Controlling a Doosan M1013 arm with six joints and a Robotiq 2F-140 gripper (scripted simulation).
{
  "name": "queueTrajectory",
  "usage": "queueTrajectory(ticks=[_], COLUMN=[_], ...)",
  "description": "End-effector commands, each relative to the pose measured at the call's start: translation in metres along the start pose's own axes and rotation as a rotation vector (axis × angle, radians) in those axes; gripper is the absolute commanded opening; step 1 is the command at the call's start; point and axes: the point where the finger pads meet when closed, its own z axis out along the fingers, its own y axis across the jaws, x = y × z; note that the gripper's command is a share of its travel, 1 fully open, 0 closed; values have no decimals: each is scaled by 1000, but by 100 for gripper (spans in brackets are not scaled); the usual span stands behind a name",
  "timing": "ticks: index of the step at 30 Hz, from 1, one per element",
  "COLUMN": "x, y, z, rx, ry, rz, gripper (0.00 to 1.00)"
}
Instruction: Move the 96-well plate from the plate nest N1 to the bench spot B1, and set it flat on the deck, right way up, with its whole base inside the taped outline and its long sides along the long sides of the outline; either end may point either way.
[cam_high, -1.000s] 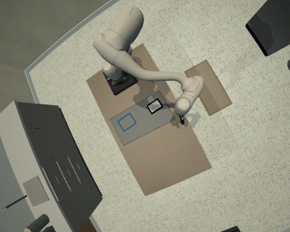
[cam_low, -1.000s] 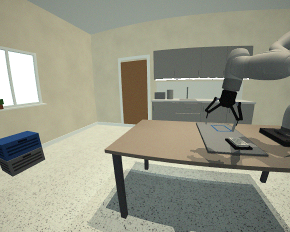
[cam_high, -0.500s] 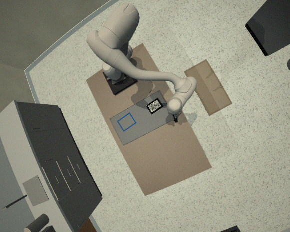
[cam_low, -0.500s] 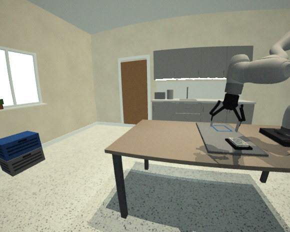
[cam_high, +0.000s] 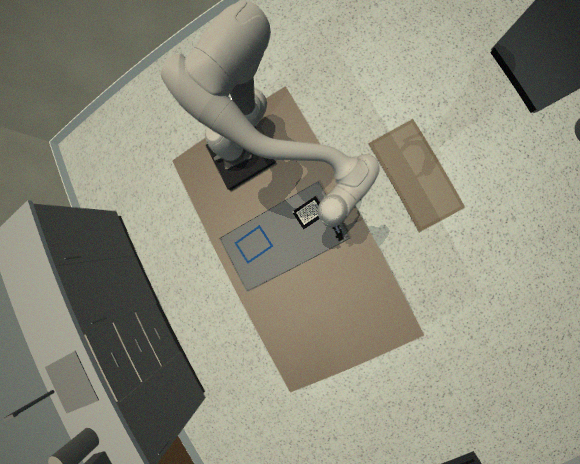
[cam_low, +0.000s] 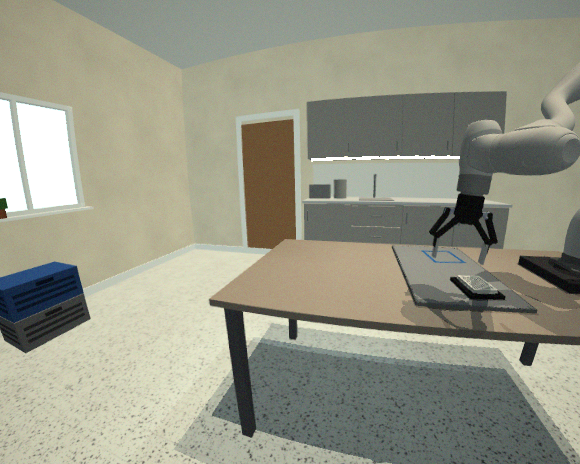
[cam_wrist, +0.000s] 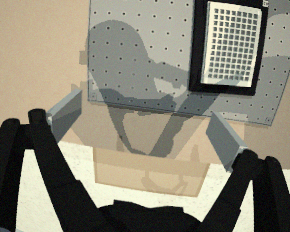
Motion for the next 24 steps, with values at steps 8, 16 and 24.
queueTrajectory(ticks=[8, 16, 24], x=[30, 48, 72], y=[33, 56, 87], z=[10, 17, 25], rx=[-30, -59, -88], ry=[-1, -5, -10], rz=[-52, -103, -153], gripper=[100, 100, 100])
